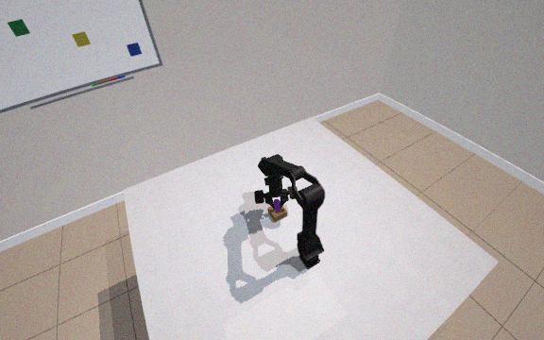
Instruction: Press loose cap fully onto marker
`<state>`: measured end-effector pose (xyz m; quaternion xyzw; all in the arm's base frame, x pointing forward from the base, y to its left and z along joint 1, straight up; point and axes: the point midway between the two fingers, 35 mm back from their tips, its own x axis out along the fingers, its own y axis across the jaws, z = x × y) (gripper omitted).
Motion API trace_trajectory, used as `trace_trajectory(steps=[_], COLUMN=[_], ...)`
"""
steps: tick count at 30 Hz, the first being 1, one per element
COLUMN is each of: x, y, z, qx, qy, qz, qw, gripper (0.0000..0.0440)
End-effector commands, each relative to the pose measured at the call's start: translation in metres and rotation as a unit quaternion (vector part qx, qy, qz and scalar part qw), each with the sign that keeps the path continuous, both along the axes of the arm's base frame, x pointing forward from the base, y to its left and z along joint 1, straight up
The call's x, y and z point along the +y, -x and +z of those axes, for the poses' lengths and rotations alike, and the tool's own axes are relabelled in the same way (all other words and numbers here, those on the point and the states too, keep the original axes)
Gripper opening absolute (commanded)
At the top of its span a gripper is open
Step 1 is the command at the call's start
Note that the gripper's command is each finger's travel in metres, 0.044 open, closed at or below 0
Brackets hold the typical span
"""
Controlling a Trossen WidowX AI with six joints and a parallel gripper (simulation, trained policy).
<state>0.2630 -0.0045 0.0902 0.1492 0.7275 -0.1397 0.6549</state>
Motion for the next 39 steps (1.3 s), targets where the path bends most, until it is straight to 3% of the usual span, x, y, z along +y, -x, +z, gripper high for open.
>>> trace_trajectory(steps=[1,39], x=[-0.0071,-0.0138], y=[0.0068,0.0069], z=[-0.0141,-0.0162], qx=[0.017,-0.01], qy=[0.013,0.028], qz=[0.006,0.07], qw=[1.0,0.997], gripper=[0.0066,0.014])
